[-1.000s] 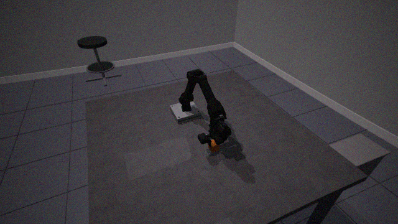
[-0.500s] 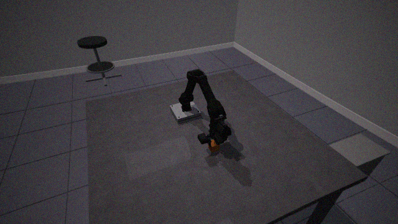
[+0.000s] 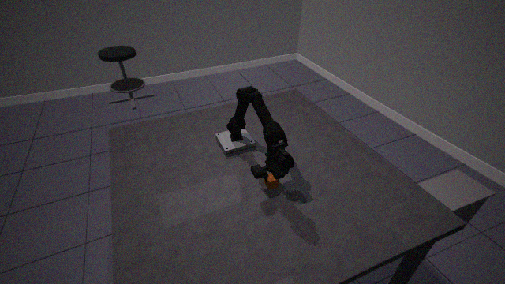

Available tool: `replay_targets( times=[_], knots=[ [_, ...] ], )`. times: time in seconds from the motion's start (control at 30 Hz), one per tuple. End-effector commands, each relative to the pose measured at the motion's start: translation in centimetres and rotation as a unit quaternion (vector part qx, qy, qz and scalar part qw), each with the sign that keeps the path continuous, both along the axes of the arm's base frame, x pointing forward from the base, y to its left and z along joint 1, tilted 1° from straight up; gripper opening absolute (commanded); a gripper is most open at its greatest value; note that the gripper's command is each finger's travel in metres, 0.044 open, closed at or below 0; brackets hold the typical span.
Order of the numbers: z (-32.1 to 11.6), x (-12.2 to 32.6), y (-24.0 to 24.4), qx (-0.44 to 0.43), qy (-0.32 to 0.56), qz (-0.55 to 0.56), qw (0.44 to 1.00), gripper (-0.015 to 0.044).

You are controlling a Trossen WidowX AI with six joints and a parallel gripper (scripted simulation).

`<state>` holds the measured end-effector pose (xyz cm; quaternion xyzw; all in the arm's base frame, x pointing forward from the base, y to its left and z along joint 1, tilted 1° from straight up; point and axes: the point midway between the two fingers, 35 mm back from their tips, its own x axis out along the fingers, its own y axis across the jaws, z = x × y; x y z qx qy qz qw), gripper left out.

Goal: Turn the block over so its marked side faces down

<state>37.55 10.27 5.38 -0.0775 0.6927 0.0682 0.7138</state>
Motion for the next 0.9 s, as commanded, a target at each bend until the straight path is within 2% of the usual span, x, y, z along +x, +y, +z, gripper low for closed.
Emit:
replay_targets(
  times=[0.0,0.87],
  knots=[
    [0.17,0.05,0.05,0.004,-0.016,0.000,1.000,0.0000],
    [-0.51,-0.04,0.06,0.042,-0.198,0.003,0.979,0.0000]
  ],
)
